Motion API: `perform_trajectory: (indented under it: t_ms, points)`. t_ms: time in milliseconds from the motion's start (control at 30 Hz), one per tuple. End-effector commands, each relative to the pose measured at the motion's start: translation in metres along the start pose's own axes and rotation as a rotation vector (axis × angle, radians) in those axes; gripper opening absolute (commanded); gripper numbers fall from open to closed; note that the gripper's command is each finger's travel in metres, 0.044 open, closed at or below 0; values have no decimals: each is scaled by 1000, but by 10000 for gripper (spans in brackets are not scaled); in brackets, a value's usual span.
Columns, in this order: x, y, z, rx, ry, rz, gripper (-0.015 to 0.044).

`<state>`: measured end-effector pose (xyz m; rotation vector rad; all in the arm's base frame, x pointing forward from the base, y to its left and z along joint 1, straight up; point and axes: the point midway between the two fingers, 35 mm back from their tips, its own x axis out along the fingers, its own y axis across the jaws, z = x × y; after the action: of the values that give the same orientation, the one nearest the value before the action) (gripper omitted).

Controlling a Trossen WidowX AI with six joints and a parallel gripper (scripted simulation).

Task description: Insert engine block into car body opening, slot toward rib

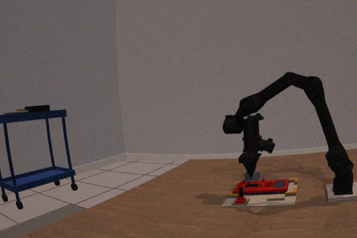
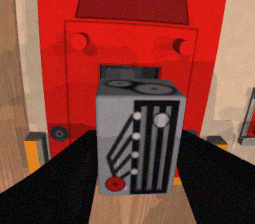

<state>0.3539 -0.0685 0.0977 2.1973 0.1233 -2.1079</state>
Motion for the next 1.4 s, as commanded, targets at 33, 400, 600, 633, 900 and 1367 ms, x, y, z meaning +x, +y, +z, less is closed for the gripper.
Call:
perform_trajectory:
  t_ms: [33,400,600,633,900,1367]
  points:
    - [3,2,0,43,-2,-6,105]
    - [3,2,0,72,-2,-6,158]
    - [3,2,0,21,-2,-6,158]
    - [3,2,0,21,-2,-6,158]
    - [3,1,-1,-27,-2,-7,158]
    - [3,1,-2,21,-2,-7,158]
